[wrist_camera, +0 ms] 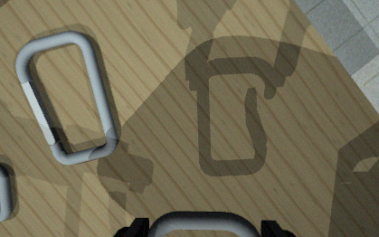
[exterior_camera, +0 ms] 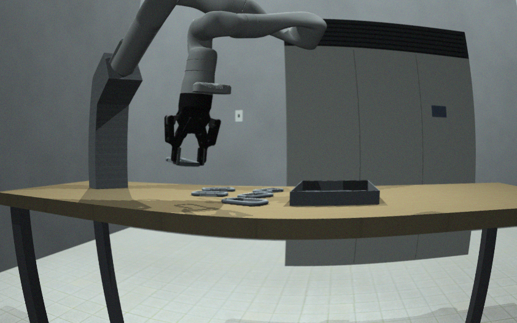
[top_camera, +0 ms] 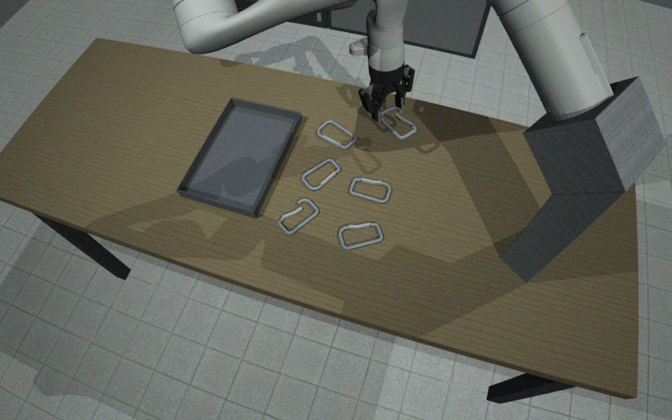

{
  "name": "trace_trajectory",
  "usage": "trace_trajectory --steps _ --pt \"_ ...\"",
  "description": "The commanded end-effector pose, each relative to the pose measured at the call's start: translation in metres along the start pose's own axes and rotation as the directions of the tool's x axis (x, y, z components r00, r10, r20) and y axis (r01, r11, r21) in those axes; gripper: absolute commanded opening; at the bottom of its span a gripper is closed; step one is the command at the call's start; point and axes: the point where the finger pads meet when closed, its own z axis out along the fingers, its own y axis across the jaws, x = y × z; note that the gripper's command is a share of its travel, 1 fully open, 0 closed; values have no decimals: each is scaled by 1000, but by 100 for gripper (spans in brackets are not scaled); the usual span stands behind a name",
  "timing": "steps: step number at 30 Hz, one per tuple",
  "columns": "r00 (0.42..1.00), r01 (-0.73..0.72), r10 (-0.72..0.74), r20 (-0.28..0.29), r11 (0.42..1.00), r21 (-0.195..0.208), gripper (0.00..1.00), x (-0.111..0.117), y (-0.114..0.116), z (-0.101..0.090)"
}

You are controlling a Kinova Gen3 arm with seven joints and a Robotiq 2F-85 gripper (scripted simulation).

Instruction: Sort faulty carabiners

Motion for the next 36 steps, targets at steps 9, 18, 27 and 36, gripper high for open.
trace_trajectory --steps 9,18,27,36 --pt "993 2 3 -120 999 46 0 0 0 -1" --pt "993 2 3 -120 999 46 0 0 0 -1" --pt "999 0 0 -35 1000 14 0 45 -55 -9" --pt "999 0 0 -35 1000 14 0 63 -78 -12"
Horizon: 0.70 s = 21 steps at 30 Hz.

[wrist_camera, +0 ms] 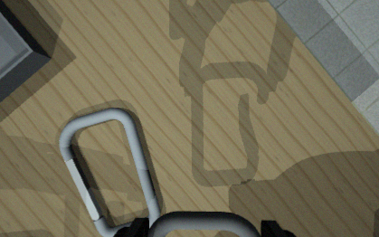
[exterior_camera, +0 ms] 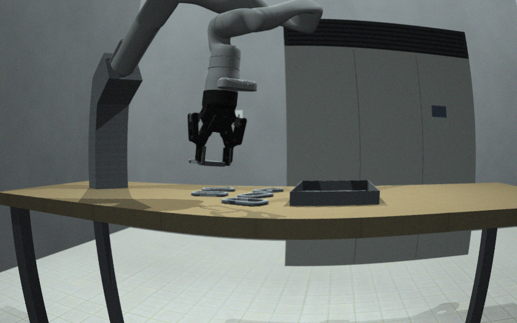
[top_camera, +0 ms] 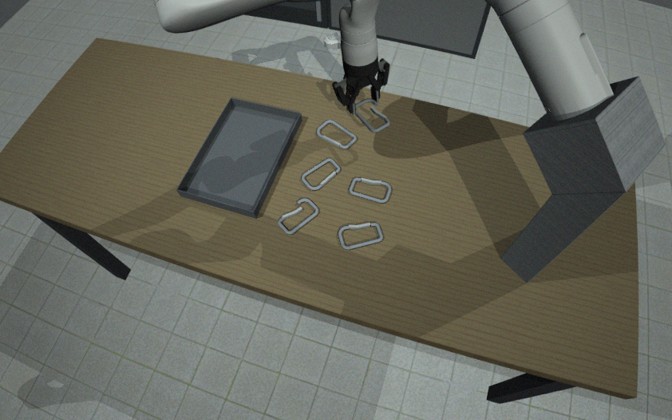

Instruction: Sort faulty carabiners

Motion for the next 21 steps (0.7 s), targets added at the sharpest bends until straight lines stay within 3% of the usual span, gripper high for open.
trace_trajectory --steps 1,5,6,11,21 --pt "999 35 -36 18 999 27 0 12 -44 -4" --pt "999 35 -36 18 999 27 0 12 -44 -4" --pt "1000 17 -17 -19 1000 21 0 53 -83 -9" --pt "1000 17 -17 -19 1000 21 0 65 -99 -11" --pt "1000 17 -17 -19 1000 21 0 65 -99 -11"
